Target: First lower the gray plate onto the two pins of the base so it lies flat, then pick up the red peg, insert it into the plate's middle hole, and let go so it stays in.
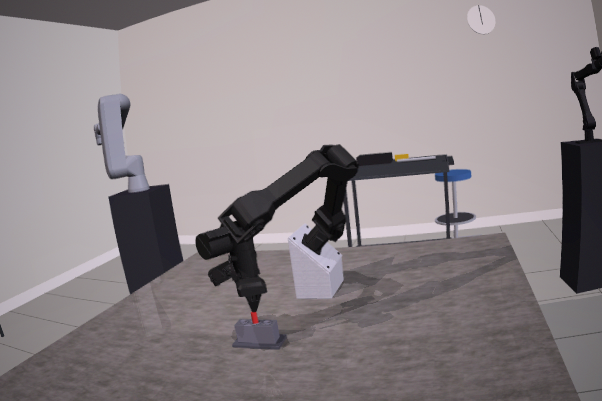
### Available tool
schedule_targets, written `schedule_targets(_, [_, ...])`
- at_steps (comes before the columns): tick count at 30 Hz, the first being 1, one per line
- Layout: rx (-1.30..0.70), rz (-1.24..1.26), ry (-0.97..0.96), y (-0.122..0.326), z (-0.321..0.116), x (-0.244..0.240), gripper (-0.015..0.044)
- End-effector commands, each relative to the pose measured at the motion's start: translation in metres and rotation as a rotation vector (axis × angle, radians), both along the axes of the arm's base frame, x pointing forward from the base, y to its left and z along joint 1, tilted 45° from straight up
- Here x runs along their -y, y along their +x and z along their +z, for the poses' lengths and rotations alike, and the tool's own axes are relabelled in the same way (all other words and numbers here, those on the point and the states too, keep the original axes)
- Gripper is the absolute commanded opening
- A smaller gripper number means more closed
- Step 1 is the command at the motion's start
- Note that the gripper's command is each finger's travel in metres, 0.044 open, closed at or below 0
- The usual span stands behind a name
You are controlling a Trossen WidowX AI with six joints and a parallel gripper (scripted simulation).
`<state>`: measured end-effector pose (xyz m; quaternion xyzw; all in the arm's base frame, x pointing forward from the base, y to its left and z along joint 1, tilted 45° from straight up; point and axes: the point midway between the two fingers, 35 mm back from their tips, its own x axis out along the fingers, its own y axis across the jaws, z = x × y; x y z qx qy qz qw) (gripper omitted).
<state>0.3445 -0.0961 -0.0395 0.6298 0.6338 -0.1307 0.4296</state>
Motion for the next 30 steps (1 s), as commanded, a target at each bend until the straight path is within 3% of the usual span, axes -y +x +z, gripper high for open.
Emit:
schedule_targets(1, [0.000,-0.003,0.001,-0.0004,0.0006,0.0009,0.0150])
schedule_targets(30, [-0.003,-0.013,0.003,-0.0070,0.0090,0.0095,0.0150])
